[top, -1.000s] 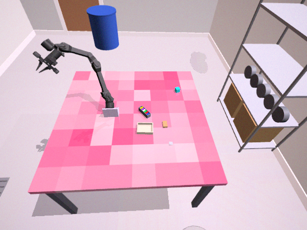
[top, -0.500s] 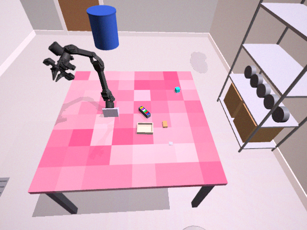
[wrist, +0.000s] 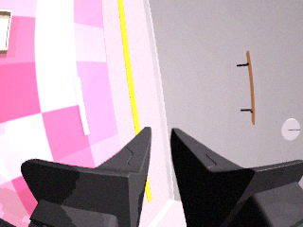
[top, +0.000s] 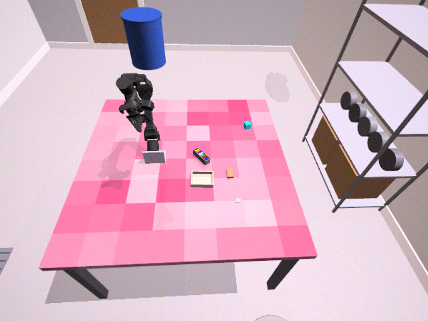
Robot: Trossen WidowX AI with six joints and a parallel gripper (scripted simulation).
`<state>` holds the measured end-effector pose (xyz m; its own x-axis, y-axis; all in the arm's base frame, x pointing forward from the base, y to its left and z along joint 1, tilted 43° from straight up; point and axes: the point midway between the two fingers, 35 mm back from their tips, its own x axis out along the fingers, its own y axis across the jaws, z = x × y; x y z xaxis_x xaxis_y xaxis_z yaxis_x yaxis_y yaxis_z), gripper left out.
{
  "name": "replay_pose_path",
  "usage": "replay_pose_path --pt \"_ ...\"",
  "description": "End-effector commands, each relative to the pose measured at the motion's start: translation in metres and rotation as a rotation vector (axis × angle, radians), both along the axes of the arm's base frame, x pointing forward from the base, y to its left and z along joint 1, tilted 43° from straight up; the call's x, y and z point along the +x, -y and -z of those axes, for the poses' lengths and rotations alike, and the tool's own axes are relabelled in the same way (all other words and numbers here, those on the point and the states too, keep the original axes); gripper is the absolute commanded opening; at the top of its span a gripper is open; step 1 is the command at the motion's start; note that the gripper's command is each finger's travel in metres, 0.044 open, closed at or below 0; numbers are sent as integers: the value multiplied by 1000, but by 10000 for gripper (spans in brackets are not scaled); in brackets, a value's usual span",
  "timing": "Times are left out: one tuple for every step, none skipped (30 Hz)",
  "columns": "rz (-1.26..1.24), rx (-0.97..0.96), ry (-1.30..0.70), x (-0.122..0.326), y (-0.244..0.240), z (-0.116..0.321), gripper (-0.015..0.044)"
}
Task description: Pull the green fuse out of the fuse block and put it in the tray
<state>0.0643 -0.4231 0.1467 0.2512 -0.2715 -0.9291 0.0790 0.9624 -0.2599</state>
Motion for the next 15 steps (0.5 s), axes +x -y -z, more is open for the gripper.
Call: replay_pose_path --pt "-108 86 40 55 -24 21 67" --pt "-140 110 50 70 -32 26 67" --pt "-173 135 58 85 -41 31 67" --pt "-205 160 66 100 -51 36 67" --pt "-236 185 72 114 -61 41 67" --pt "-268 212 78 128 -73 46 67" --pt "-301 239 82 141 -85 51 67" --pt "-332 267 86 153 -98 56 67" --pt "-364 294 88 165 -111 61 67" --pt "-395 323 89 176 -124 65 67" --pt "-425 351 90 187 -139 70 67" --pt "-455 380 88 196 -153 74 67" --pt "-485 409 86 205 -168 78 67" --pt "-514 438 83 213 -183 83 67" --pt "-542 467 78 221 -198 86 67"
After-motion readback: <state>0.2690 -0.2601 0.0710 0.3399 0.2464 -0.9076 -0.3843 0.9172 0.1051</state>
